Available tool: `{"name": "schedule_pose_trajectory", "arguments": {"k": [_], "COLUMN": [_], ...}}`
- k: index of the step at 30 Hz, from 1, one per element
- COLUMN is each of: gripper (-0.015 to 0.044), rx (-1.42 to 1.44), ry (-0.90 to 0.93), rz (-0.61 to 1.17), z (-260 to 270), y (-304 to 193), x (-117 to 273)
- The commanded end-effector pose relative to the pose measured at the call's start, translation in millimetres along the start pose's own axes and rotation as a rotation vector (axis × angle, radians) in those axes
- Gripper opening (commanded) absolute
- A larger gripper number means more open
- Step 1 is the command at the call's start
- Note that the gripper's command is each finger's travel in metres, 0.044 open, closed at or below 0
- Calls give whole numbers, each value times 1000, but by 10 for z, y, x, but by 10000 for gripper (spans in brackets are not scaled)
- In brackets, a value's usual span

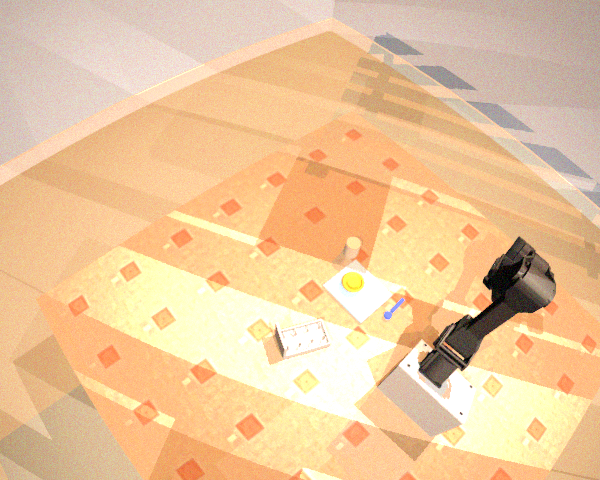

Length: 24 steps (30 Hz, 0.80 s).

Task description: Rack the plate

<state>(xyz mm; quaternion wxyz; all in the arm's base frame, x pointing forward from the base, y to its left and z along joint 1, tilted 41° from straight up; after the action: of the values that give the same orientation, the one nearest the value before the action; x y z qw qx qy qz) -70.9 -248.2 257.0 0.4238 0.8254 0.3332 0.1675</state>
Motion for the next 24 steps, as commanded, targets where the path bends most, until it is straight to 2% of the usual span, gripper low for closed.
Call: {"name": "schedule_pose_trajectory", "arguments": {"k": [1, 13, 24], "gripper": [400, 400, 400], "rx": [18, 139, 271], "ry": [104, 477, 772], "rz": [-21, -59, -63], "z": [237, 1136, 1855], "y": [110, 322, 321], "x": [56, 517, 1231]}}
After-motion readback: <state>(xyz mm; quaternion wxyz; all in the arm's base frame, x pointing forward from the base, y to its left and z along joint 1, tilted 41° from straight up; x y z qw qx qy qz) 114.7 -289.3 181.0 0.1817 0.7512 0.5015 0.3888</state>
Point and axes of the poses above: the point midway between the two fingers, 35 mm back from their tips, its own x axis back along the fingers, its own z axis across the jaws, y = z × x, the point moved 4 cm from there along x, back along the fingers, and after that the axes turned 11 degrees about -x, right-handed, at the moved point
